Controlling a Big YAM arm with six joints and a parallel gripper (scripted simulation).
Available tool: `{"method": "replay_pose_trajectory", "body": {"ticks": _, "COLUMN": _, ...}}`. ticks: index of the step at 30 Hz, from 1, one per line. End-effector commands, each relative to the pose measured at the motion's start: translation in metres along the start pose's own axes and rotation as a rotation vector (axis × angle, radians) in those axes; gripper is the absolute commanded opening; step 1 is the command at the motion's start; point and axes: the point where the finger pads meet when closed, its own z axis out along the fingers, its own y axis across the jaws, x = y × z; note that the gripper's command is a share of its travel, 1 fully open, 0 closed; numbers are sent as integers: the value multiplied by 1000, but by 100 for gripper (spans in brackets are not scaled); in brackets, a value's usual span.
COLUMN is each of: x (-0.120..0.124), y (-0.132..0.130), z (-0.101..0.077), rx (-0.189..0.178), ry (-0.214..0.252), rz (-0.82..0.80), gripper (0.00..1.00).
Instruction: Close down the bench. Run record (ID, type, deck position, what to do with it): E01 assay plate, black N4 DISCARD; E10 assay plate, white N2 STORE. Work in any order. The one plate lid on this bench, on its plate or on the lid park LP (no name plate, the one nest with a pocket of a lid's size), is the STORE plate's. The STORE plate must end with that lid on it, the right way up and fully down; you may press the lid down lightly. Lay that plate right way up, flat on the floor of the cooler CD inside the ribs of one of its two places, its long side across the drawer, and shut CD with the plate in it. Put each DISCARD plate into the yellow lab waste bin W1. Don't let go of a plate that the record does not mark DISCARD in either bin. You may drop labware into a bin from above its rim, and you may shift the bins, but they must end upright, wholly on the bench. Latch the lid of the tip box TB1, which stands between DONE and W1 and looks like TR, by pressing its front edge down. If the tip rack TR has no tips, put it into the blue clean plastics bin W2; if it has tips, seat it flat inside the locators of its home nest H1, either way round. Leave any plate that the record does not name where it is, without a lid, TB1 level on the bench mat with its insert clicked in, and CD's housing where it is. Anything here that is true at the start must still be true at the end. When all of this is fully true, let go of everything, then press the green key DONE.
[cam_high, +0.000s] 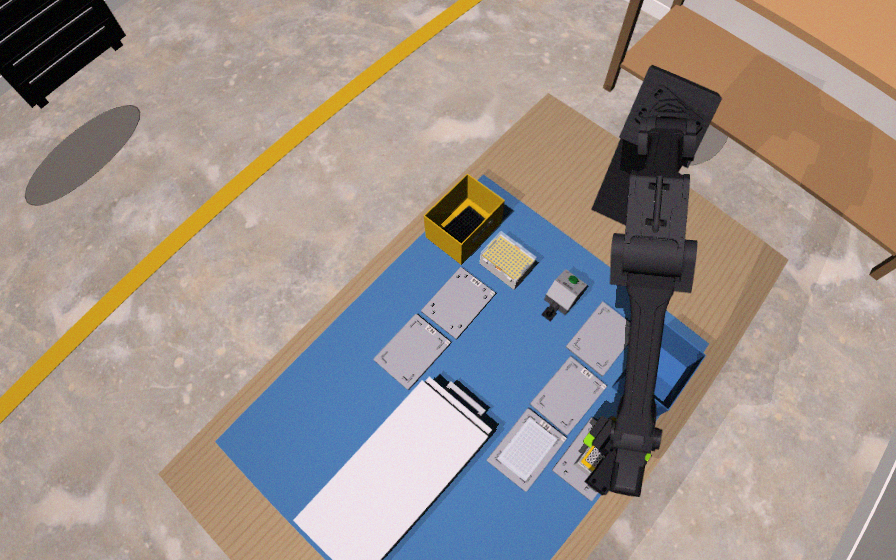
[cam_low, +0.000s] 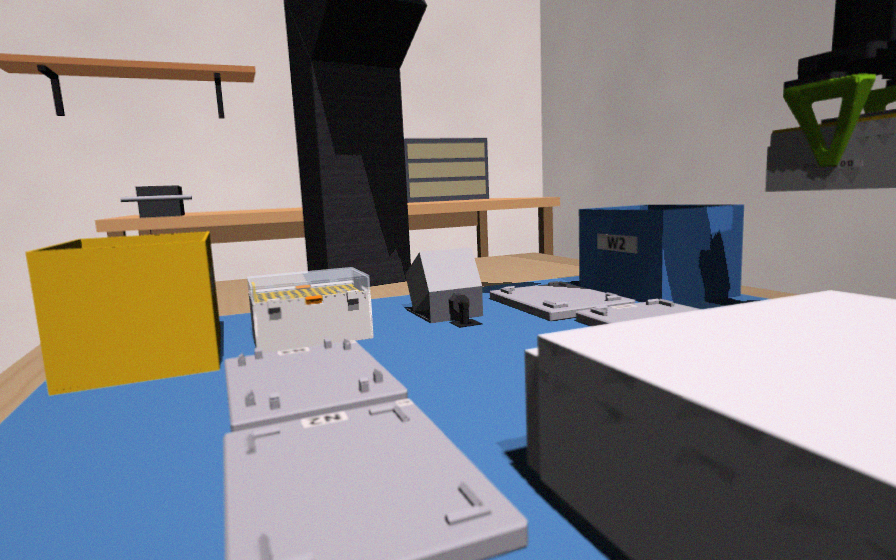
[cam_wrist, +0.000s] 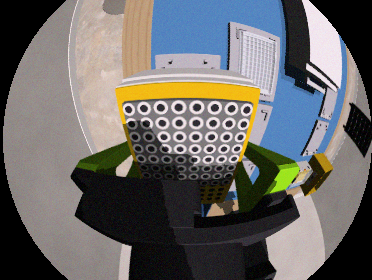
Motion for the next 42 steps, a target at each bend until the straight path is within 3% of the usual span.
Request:
{"method": "replay_pose_trajectory", "body": {"ticks": 1, "x": -23, "y": 1, "z": -23, "rx": -19, "ry": -45, "rz": 21, "gripper": 0}}
{"method": "replay_pose_trajectory", "body": {"ticks": 7, "x": -23, "y": 1, "z": -23, "rx": -19, "ry": -45, "rz": 21, "gripper": 0}}
{"method": "replay_pose_trajectory", "body": {"ticks": 10, "x": -21, "y": 1, "z": 1, "rx": -10, "ry": -37, "rz": 16, "gripper": 0}}
{"method": "replay_pose_trajectory", "body": {"ticks": 16, "x": -19, "y": 10, "z": 4, "rx": -22, "ry": -38, "rz": 4, "gripper": 0}}
{"method": "replay_pose_trajectory", "body": {"ticks": 17, "x": -29, "y": 9, "z": -6, "rx": -28, "ry": -58, "rz": 10, "gripper": 0}}
{"method": "replay_pose_trajectory", "body": {"ticks": 20, "x": -22, "y": 4, "z": 11, "rx": -13, "ry": -39, "rz": 7, "gripper": 0}}
{"method": "replay_pose_trajectory", "body": {"ticks": 31, "x": -25, "y": 3, "z": 25, "rx": -13, "ry": -42, "rz": 9, "gripper": 0}}
{"method": "replay_pose_trajectory", "body": {"ticks": 33, "x": -25, "y": 3, "z": 25, "rx": -13, "ry": -42, "rz": 9, "gripper": 0}}
{"method": "replay_pose_trajectory", "body": {"ticks": 34, "x": -36, "y": 14, "z": 6, "rx": -38, "ry": -69, "rz": 12, "gripper": 0}}
{"method": "replay_pose_trajectory", "body": {"ticks": 36, "x": -20, "y": 13, "z": 28, "rx": -24, "ry": -36, "rz": 0, "gripper": 0}}
{"method": "replay_pose_trajectory", "body": {"ticks": 42, "x": -24, "y": 3, "z": 39, "rx": -11, "ry": -39, "rz": 8, "gripper": 0}}
